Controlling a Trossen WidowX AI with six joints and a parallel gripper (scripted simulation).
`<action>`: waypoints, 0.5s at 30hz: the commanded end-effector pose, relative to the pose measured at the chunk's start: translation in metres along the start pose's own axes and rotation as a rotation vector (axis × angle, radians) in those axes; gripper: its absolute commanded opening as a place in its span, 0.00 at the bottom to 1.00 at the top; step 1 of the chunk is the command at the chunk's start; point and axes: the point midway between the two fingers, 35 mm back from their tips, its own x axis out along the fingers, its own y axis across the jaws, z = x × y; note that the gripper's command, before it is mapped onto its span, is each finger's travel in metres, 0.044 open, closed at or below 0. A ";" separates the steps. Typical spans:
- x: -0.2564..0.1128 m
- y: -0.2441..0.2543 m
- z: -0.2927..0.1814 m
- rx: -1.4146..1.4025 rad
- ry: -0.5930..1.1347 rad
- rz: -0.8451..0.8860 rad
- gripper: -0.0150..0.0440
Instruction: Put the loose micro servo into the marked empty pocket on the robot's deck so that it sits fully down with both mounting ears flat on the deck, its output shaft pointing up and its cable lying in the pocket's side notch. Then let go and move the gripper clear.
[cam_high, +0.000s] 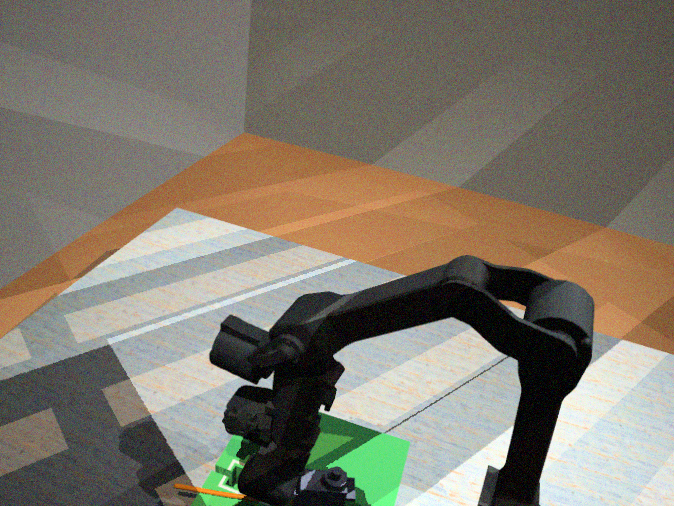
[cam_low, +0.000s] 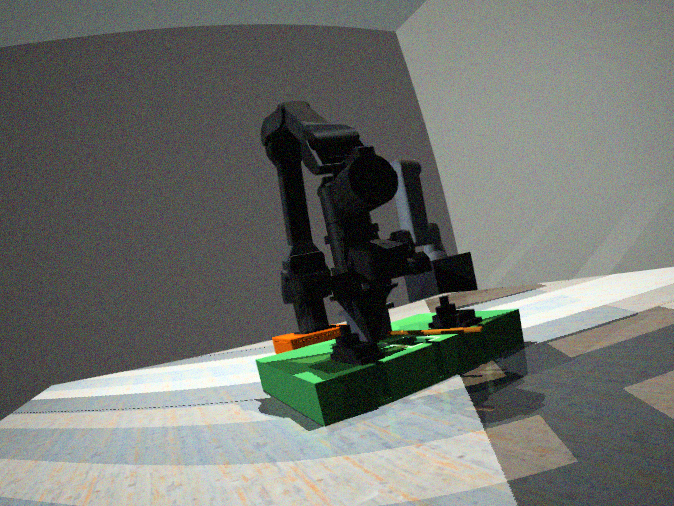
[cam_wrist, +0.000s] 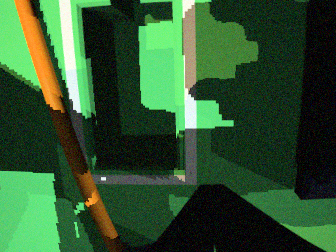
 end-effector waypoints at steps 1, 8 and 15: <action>0.000 0.006 0.001 0.000 0.000 -0.002 0.25; 0.000 0.018 0.002 0.000 -0.001 -0.001 0.25; 0.000 0.030 0.002 0.000 -0.001 0.000 0.25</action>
